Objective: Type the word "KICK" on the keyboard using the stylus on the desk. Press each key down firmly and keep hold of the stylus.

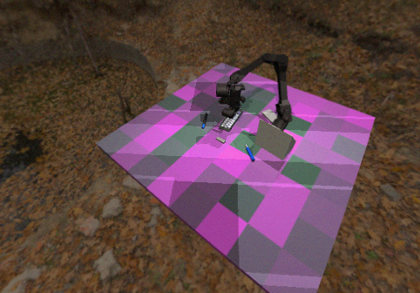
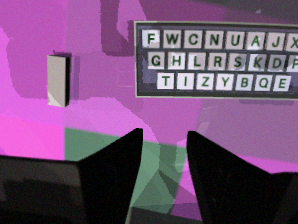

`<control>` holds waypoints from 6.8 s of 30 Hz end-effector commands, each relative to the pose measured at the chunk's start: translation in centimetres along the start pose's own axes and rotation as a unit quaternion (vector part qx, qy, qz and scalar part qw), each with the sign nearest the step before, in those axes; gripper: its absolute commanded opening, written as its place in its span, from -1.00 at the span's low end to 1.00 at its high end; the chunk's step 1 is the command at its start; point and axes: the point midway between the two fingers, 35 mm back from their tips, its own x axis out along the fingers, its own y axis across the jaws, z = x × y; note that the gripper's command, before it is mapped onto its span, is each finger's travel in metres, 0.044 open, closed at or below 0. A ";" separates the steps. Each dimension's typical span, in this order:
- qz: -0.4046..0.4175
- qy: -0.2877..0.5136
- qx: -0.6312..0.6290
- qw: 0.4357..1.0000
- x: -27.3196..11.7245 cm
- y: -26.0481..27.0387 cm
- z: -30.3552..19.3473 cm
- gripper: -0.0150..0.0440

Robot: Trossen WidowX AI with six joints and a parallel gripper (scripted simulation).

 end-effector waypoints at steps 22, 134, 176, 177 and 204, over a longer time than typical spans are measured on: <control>-0.118 -0.189 0.258 0.940 0.5 16.8 -18.8 0.02; -0.124 -0.292 0.354 0.880 9.5 16.5 -22.5 0.02; -0.124 -0.293 0.354 0.879 4.6 16.6 -20.5 -0.49; -0.124 -0.293 0.355 0.879 4.5 16.6 -20.1 -0.49; -0.122 -0.294 0.356 0.879 5.9 16.9 -17.1 -0.49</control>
